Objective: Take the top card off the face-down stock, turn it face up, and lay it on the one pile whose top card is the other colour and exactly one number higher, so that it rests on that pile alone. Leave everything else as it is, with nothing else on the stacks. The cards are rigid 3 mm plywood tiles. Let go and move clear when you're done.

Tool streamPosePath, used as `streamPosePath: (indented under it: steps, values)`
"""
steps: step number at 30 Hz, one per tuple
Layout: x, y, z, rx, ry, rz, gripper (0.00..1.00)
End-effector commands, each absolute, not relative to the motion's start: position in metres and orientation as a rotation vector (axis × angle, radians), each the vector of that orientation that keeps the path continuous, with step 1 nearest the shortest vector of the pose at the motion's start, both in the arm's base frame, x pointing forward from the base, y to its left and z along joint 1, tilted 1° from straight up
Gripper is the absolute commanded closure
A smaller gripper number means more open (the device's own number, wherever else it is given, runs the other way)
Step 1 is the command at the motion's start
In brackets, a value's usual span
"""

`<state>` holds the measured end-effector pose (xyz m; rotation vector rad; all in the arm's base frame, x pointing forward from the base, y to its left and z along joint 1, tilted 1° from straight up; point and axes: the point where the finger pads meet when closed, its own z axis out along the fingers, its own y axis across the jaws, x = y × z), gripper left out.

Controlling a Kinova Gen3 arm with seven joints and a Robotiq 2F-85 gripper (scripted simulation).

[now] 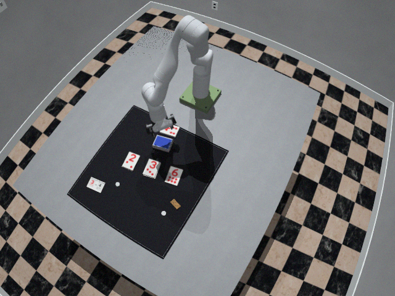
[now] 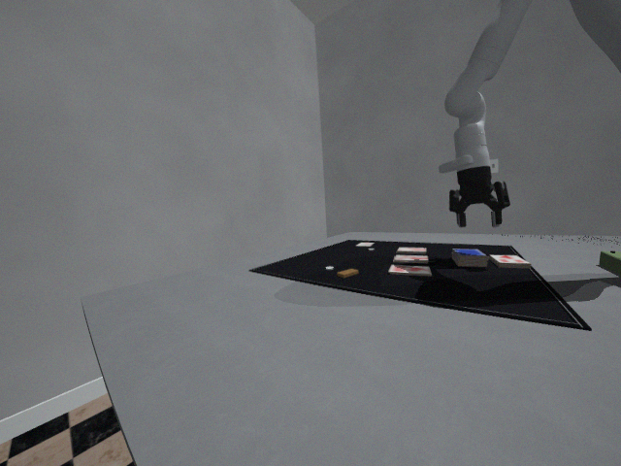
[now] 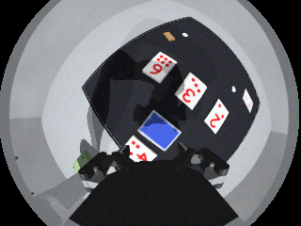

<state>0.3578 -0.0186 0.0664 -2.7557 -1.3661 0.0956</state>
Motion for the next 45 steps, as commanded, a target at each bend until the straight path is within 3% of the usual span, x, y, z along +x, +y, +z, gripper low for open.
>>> streamPosePath:
  steps: [1, 22, 45]
  values:
    - [0.356, -0.017, 0.064, -2.808, -1.261, 0.118, 0.0]
    - [0.35, -0.018, 0.061, -3.107, 0.077, 0.178, 0.0]
    - [0.363, -0.015, 0.067, -2.82, 1.383, 0.109, 0.0]
